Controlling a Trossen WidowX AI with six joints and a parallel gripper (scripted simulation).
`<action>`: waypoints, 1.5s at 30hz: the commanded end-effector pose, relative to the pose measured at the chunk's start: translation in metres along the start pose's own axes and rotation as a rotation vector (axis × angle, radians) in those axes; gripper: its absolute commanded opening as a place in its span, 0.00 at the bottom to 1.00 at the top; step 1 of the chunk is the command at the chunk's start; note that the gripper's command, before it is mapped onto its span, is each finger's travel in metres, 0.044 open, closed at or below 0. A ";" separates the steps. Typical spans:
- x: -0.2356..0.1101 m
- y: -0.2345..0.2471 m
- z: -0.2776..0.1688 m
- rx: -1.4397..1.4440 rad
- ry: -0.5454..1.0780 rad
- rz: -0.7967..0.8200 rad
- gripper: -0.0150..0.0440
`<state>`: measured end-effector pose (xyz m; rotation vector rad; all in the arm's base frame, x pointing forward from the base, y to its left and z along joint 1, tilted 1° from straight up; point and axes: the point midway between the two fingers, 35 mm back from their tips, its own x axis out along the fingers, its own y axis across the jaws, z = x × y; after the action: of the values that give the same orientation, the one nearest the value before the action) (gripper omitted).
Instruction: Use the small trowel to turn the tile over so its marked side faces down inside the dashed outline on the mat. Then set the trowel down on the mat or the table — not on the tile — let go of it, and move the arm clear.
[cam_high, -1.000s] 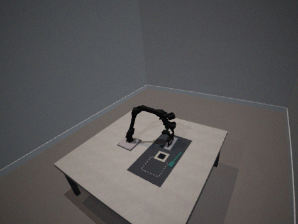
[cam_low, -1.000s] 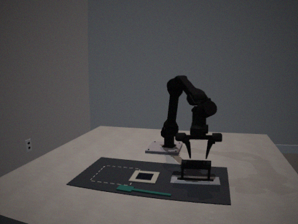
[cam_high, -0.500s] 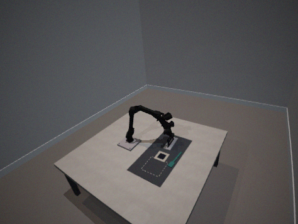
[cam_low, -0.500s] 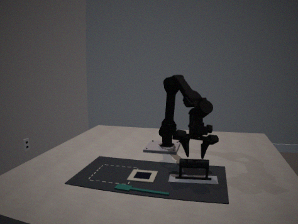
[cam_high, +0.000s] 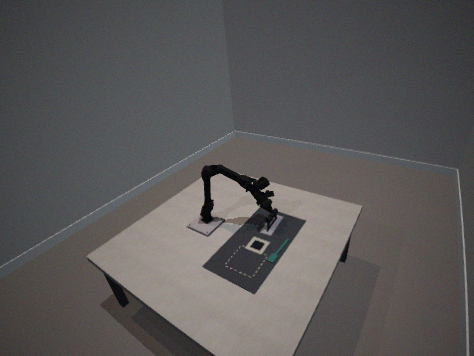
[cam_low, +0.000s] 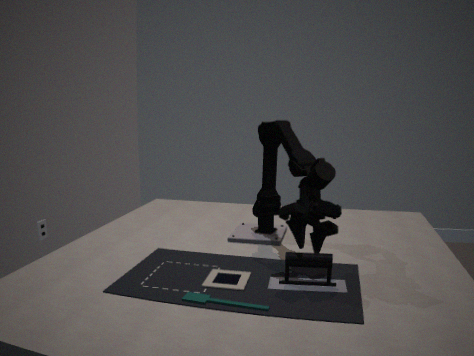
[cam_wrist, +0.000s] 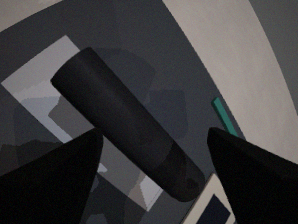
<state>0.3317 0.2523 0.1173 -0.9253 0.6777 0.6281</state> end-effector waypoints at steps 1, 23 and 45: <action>0.000 0.002 -0.006 -0.114 -0.011 -0.024 0.76; -0.006 0.010 -0.033 -0.690 -0.045 -0.179 0.76; 0.024 0.004 -0.028 -0.690 -0.046 -0.181 0.76</action>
<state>0.3325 0.2329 0.0851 -1.5850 0.3303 0.7326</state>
